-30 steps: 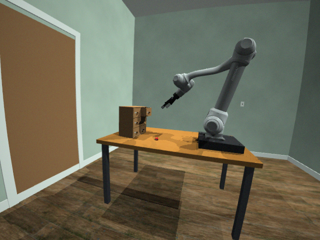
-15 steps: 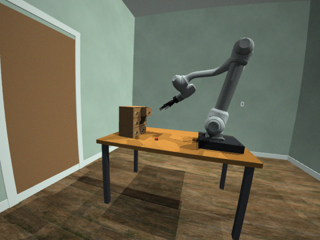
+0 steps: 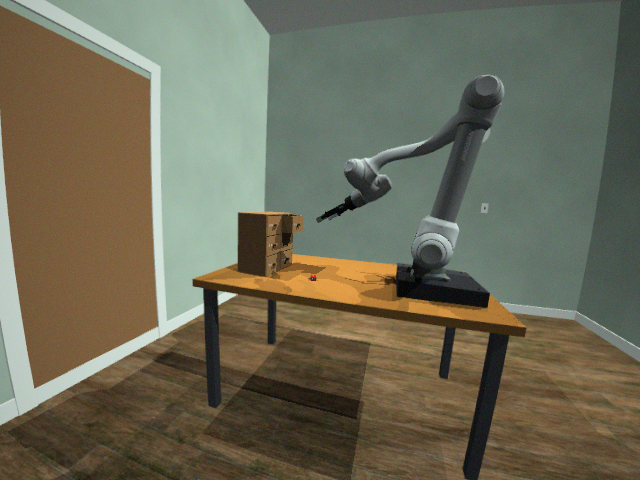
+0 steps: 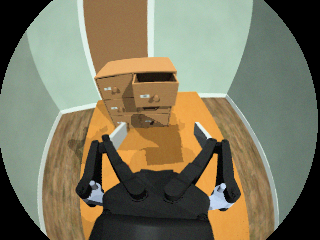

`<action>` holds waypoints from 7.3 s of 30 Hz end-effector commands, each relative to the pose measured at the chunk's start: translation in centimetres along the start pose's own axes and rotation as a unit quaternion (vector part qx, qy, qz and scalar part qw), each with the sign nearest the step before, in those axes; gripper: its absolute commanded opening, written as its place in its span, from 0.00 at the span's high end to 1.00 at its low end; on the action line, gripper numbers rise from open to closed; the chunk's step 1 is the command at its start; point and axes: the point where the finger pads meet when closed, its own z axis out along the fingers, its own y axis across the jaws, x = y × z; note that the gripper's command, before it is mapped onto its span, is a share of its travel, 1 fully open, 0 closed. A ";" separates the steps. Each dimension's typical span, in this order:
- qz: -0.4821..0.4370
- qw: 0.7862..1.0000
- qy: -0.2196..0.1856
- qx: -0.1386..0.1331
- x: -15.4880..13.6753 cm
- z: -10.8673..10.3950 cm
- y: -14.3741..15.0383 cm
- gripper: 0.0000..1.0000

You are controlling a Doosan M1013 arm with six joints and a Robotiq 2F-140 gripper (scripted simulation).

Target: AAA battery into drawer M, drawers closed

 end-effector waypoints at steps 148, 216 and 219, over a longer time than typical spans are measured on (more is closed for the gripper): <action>0.007 0.993 0.102 0.058 3.2 11.1 -1.1 1.00; 0.007 0.993 0.102 0.058 6.9 16.9 -1.7 1.00; 0.007 0.993 0.102 0.058 6.9 16.9 -1.7 1.00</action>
